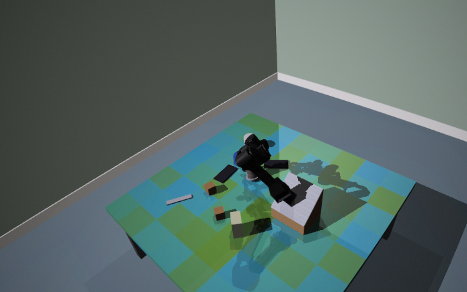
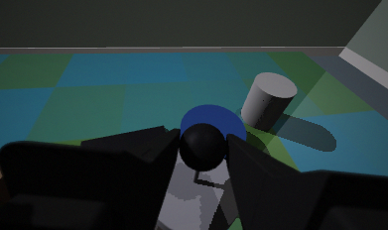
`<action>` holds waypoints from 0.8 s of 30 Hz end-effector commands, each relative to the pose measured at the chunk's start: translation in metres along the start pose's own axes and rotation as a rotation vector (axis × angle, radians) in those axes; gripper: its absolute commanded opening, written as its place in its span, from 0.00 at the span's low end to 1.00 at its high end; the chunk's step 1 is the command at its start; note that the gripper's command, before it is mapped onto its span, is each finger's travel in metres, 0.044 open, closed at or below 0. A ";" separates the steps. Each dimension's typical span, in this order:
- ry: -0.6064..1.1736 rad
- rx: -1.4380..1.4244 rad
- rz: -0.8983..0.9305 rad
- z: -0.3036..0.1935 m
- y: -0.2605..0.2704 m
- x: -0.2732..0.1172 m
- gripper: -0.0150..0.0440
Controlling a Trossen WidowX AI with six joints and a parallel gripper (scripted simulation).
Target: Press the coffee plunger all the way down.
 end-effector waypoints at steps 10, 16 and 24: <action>0.028 0.018 0.011 -0.006 0.000 0.005 0.47; 0.028 0.018 0.011 -0.005 0.000 0.006 0.47; 0.028 0.018 0.011 -0.004 0.000 0.007 0.47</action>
Point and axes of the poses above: the point midway between the two fingers, 35 mm back from their tips, its own x axis out along the fingers, its own y axis across the jaws, z = x × y, the point moved 6 cm from there along -x, back along the fingers, and after that the axes turned 9 degrees about -x, right-handed, at the moved point
